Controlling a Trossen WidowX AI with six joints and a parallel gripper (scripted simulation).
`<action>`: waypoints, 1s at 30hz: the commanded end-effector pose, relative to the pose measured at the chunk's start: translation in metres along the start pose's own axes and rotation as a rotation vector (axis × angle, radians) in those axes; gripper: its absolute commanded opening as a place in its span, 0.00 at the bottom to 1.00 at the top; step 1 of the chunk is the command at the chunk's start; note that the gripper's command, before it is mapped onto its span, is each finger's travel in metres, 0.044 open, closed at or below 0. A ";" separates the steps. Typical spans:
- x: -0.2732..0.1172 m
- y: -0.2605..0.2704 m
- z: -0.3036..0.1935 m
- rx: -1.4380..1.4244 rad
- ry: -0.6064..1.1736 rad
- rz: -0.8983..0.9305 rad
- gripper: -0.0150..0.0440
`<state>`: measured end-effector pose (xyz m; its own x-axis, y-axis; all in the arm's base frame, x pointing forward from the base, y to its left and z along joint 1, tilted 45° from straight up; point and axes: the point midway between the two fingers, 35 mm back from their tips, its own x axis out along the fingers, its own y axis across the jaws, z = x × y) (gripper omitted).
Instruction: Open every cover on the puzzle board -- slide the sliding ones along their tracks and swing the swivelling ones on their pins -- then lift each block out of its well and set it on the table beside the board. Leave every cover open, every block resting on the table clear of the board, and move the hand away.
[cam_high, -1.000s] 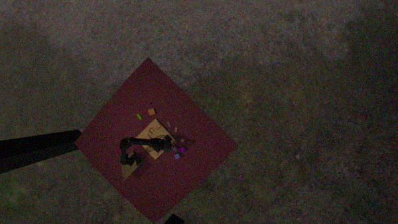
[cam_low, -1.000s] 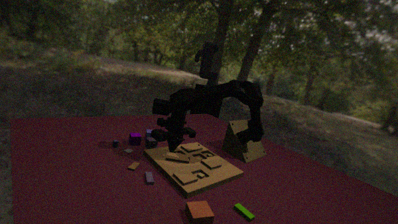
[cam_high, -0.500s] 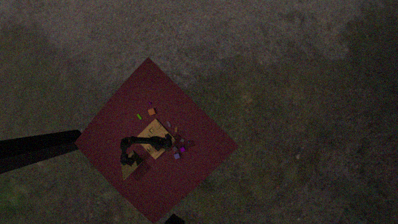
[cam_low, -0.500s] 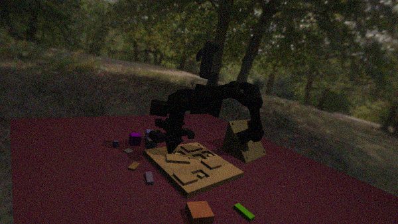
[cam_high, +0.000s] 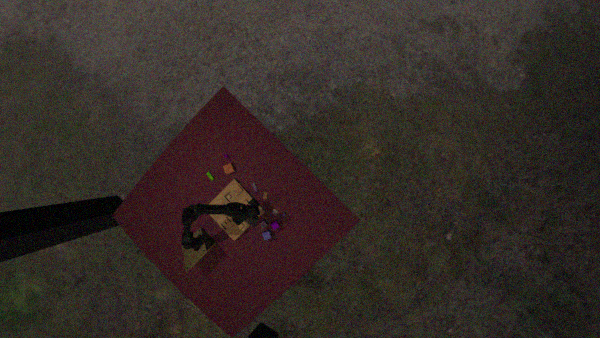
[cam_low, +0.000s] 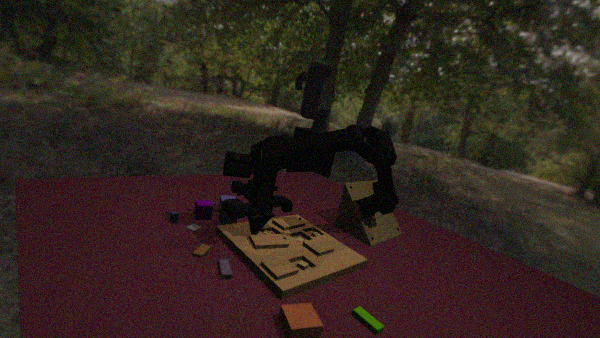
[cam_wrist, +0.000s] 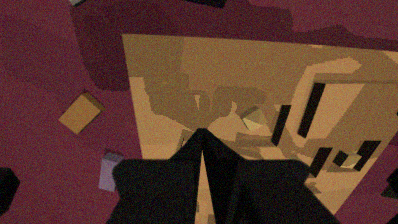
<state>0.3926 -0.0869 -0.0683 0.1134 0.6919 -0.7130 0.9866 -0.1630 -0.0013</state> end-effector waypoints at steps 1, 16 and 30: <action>0.001 0.002 -0.004 0.005 0.005 -0.002 0.25; 0.001 0.012 -0.019 0.005 0.006 -0.002 0.25; -0.016 0.014 -0.019 0.005 0.004 -0.002 0.25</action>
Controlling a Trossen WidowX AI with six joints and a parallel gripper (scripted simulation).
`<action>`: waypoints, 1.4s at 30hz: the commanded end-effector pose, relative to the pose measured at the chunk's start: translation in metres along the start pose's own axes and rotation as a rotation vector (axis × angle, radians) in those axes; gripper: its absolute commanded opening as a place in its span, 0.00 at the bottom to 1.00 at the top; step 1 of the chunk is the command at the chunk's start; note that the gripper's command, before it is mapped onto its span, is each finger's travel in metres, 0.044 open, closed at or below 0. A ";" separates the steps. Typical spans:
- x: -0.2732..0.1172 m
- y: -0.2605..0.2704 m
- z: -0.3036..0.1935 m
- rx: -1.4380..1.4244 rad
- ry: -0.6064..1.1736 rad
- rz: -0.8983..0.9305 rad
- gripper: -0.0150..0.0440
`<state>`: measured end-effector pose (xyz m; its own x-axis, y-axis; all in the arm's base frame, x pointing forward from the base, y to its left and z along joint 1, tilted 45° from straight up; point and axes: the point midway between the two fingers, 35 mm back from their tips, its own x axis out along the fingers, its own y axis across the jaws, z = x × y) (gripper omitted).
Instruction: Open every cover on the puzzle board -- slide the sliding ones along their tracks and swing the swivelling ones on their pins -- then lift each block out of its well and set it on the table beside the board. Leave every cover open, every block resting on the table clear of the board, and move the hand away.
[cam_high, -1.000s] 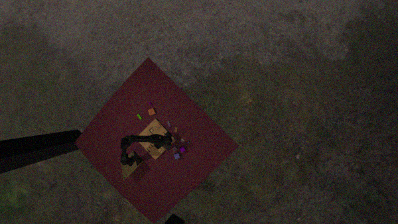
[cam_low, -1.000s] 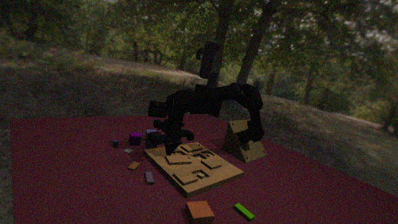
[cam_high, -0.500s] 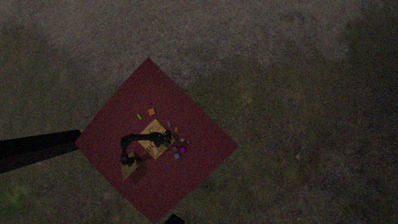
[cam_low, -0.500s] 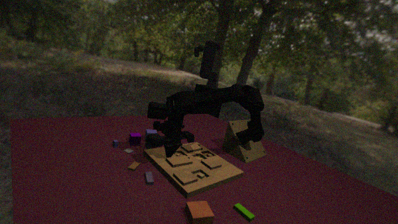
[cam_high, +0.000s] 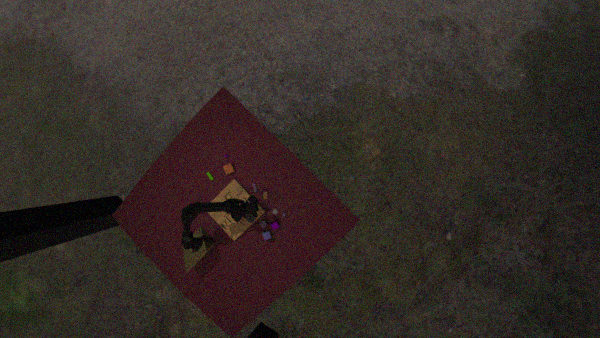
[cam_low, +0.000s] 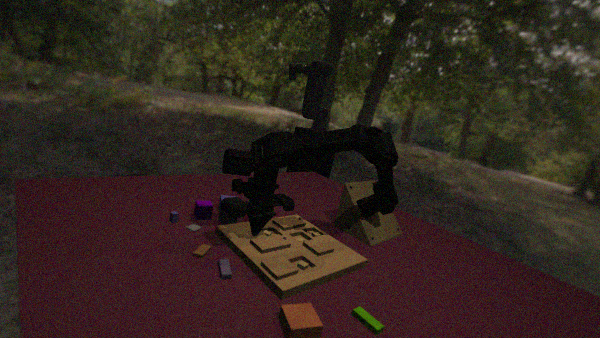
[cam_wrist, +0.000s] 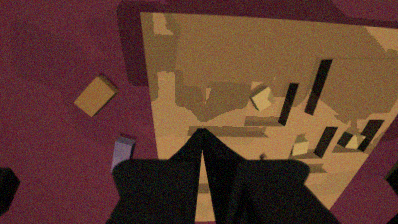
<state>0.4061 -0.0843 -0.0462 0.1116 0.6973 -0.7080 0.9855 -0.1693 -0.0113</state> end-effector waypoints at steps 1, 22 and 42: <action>-0.005 0.001 0.000 -0.007 -0.003 0.001 0.25; -0.033 0.001 -0.001 -0.007 -0.004 0.001 0.25; -0.054 -0.077 -0.004 -0.190 -0.010 -0.002 0.25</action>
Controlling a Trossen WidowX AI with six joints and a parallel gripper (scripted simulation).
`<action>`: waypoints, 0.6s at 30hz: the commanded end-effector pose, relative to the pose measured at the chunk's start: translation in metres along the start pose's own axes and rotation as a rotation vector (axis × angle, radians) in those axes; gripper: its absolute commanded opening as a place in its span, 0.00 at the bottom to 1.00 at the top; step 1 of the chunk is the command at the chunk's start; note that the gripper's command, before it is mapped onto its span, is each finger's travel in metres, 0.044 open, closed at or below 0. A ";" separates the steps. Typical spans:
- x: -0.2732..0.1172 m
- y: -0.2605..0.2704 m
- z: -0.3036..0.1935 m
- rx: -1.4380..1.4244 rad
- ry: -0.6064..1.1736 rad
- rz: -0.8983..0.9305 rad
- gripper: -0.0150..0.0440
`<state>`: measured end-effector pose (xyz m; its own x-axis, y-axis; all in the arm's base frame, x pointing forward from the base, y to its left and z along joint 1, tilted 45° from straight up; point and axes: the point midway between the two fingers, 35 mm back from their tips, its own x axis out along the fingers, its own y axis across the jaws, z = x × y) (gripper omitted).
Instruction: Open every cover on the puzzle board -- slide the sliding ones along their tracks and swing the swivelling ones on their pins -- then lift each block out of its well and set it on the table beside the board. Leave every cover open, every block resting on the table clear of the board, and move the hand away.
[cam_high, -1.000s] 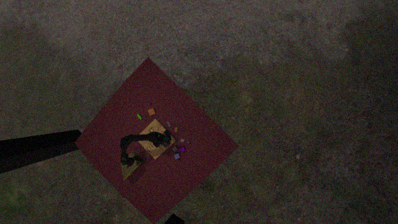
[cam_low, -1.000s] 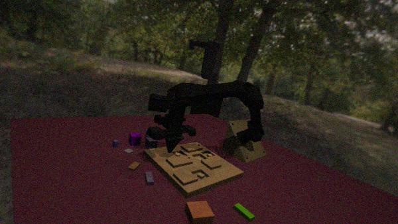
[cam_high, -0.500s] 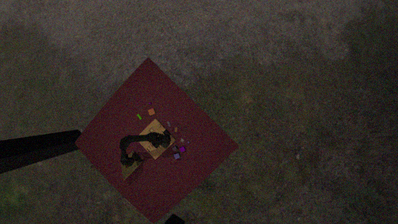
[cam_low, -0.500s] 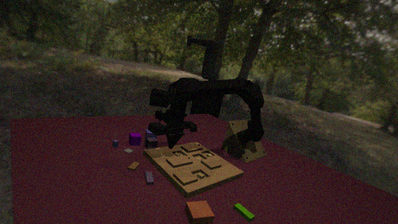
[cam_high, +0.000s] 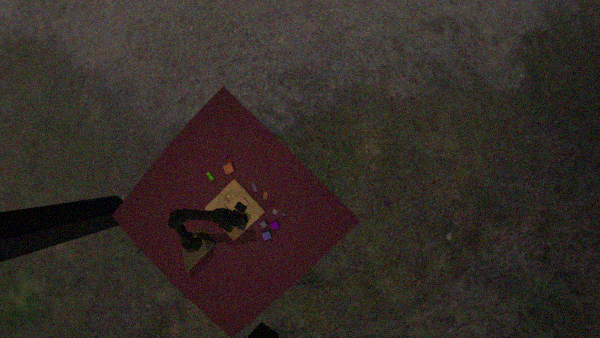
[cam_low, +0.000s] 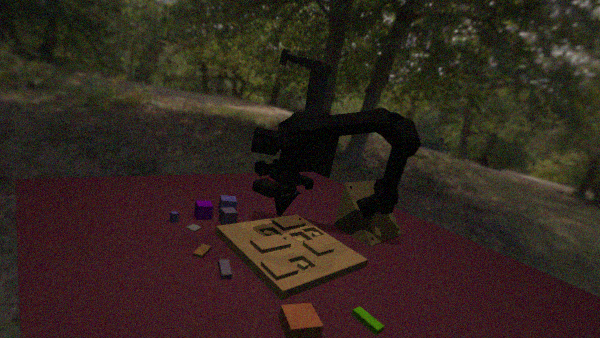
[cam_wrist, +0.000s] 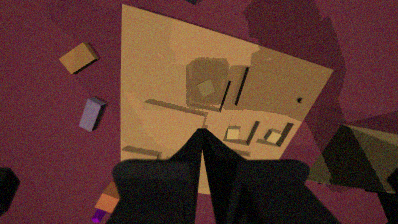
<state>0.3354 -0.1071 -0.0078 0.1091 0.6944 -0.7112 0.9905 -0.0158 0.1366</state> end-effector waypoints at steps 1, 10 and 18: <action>-0.003 -0.016 -0.005 0.037 -0.005 -0.001 0.25; -0.005 -0.062 -0.022 0.153 -0.005 -0.003 0.25; -0.001 -0.104 -0.039 0.255 -0.002 -0.006 0.25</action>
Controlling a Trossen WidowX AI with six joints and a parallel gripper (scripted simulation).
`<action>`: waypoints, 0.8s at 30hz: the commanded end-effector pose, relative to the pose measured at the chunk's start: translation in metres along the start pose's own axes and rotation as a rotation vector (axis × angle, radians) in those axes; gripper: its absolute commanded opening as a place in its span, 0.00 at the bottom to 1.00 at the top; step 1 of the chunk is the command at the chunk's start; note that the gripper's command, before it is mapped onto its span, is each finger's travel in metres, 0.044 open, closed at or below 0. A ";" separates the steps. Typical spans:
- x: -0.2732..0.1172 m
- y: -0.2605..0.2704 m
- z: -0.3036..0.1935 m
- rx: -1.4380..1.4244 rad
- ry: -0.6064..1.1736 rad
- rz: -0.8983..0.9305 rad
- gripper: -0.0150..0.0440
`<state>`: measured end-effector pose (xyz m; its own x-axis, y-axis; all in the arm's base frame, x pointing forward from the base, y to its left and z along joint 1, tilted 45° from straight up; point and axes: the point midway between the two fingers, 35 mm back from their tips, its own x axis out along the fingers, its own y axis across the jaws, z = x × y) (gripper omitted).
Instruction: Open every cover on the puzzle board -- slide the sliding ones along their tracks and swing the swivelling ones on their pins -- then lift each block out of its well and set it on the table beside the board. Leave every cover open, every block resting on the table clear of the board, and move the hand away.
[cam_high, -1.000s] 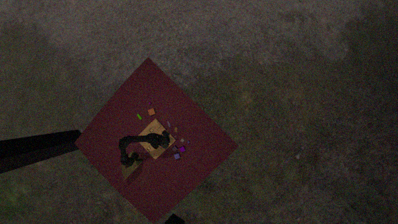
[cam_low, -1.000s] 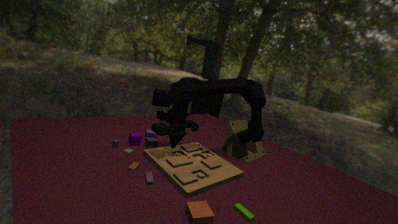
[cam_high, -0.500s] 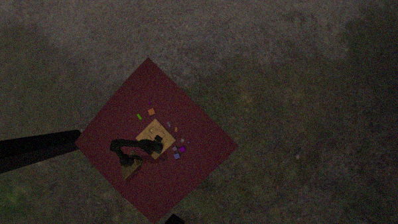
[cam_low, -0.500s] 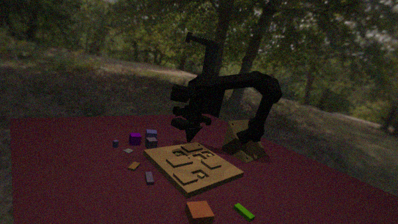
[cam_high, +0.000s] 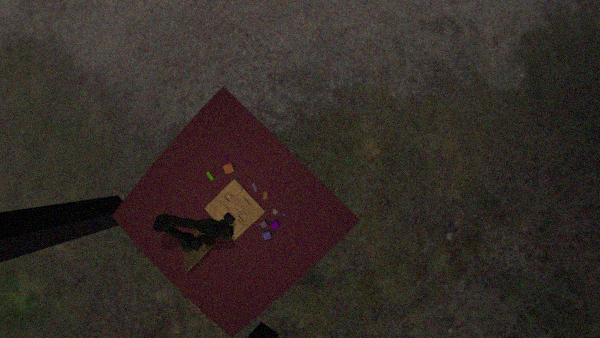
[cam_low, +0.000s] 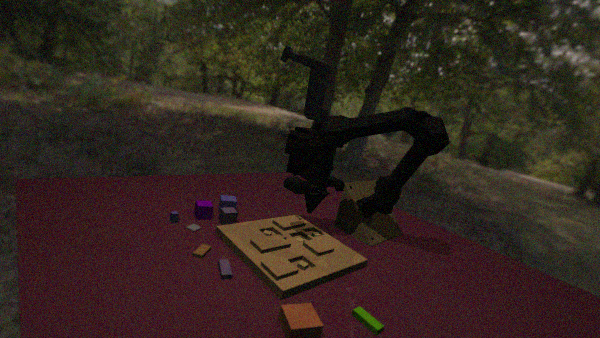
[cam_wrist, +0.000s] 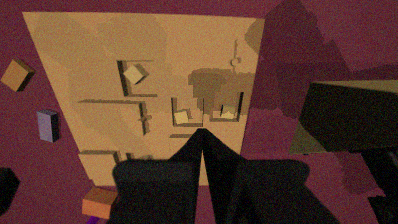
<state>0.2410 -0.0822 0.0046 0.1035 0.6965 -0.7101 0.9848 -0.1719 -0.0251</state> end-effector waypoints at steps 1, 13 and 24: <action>0.002 -0.018 -0.003 0.043 -0.004 0.000 0.25; 0.020 -0.047 -0.007 0.112 -0.001 -0.001 0.25; 0.059 -0.048 -0.006 0.112 0.002 -0.002 0.25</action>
<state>0.2008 -0.0310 -0.0287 0.1001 0.6949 -0.7121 0.9655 -0.2408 -0.0992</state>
